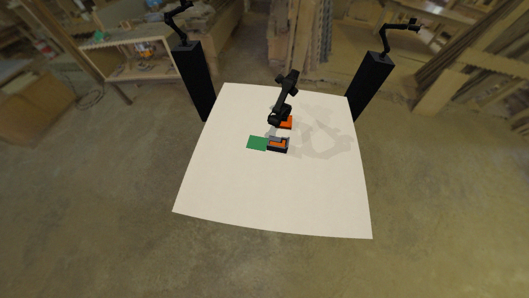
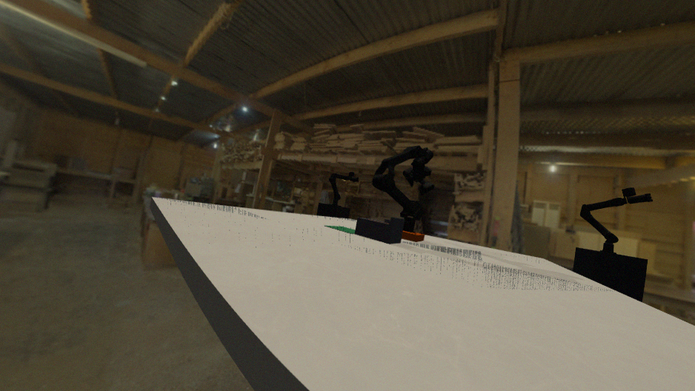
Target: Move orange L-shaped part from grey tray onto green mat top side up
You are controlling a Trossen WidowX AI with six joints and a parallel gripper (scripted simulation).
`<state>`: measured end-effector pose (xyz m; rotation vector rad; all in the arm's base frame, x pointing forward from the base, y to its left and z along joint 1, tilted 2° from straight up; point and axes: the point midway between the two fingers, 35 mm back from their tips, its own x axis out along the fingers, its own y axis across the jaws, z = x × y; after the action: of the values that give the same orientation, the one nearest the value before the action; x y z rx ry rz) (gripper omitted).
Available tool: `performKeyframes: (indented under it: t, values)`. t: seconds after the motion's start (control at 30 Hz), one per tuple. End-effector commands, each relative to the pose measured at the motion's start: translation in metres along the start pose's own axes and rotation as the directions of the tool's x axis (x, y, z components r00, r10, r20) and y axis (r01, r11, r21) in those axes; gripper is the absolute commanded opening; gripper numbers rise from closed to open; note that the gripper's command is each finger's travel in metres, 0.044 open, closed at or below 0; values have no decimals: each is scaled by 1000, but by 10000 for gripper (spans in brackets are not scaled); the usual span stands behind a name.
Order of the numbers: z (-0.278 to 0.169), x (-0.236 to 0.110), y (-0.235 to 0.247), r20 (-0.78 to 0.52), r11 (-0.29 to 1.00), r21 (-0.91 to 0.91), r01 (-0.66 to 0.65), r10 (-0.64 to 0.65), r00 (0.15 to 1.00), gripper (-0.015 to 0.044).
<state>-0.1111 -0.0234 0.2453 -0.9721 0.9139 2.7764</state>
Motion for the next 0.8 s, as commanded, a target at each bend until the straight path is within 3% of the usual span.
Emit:
performKeyframes:
  t: [0.0, 0.27, 0.5, 0.77]
  values:
    - [1, 0, -1, 4, 1000, 3, 8, -8, 1000, 374]
    - [35, 4, -38, 53, 952, 193, 236, -250, 967, 180]
    - [64, -11, -96, 34, 772, 456, 443, -513, 858, 180]
    - [71, -54, -165, -84, 444, 716, 538, -711, 698, 180]
